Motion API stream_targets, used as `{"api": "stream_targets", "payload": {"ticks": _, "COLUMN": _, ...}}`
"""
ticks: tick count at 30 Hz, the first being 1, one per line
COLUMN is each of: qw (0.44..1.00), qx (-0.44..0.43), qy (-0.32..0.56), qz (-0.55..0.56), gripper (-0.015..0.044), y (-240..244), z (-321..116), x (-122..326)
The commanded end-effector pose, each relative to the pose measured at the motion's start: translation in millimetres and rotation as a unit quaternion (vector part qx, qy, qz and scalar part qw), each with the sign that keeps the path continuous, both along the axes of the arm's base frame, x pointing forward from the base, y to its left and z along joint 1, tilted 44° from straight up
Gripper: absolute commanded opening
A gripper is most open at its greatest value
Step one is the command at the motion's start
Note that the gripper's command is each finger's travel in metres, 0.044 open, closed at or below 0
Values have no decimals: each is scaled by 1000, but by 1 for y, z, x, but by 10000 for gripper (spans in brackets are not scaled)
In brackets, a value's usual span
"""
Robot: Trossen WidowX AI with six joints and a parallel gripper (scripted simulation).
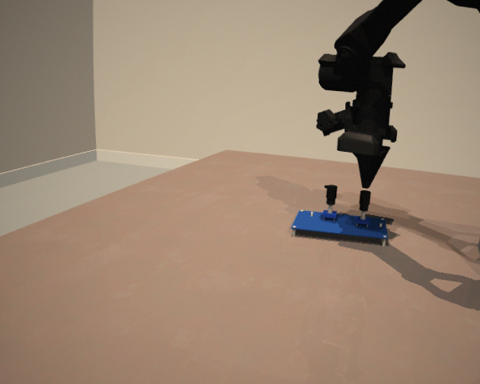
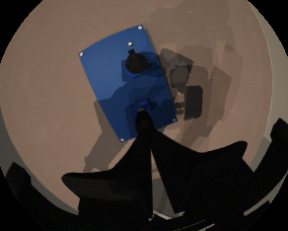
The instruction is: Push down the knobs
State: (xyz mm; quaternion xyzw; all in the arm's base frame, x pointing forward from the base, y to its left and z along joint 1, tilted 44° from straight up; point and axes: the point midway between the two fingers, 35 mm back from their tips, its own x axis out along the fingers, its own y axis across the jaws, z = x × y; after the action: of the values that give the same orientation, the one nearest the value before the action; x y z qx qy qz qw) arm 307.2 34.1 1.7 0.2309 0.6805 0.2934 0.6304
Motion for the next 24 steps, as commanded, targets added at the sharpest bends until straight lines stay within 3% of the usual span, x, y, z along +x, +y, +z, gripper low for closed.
{"api": "stream_targets", "payload": {"ticks": 1, "qw": 1000, "qx": 2, "qy": 3, "qz": -1, "gripper": 0, "y": 2, "z": -1, "x": -1}}
{"api": "stream_targets", "payload": {"ticks": 24, "qw": 1000, "qx": 2, "qy": 3, "qz": -1, "gripper": 0, "y": 5, "z": -4, "x": -2}}
